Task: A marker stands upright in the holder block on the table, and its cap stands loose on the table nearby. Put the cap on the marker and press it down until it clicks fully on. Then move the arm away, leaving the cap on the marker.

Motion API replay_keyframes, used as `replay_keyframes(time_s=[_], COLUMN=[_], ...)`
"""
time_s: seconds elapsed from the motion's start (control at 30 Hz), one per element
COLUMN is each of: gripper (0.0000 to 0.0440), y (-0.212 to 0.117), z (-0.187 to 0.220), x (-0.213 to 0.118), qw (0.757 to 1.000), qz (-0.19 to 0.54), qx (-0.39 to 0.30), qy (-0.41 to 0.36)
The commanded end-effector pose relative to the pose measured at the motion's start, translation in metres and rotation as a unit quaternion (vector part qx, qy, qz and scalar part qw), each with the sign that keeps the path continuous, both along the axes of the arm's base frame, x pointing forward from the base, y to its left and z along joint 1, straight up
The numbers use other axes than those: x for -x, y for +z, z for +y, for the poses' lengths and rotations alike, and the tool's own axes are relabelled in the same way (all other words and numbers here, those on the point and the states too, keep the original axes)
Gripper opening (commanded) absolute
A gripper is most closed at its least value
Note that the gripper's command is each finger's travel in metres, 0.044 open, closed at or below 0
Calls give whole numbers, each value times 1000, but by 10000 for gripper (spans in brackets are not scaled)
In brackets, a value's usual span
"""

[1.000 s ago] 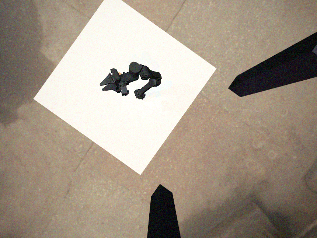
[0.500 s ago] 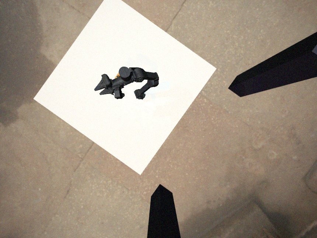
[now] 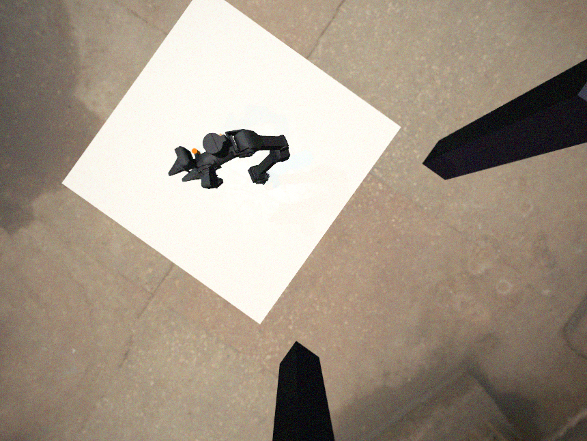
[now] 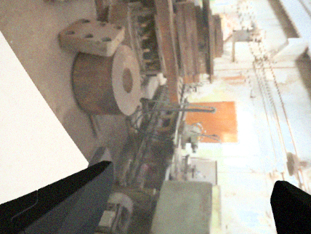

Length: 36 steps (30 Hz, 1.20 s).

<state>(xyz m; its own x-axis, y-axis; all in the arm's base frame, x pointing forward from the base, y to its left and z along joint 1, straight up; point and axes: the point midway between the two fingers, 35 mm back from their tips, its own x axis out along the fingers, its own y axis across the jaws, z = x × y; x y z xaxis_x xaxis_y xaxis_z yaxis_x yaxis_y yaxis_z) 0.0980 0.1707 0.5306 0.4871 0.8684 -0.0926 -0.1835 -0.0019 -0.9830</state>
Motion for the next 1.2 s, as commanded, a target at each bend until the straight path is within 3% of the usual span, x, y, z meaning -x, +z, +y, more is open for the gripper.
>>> replay_keyframes(time_s=[0.0, 1.17], gripper=[324, 330], y=[-8, -103], z=[6, 53], x=[-5, -55], qw=[1000, 969], qz=[16, 179], qx=[14, 158], qy=[-5, -61])
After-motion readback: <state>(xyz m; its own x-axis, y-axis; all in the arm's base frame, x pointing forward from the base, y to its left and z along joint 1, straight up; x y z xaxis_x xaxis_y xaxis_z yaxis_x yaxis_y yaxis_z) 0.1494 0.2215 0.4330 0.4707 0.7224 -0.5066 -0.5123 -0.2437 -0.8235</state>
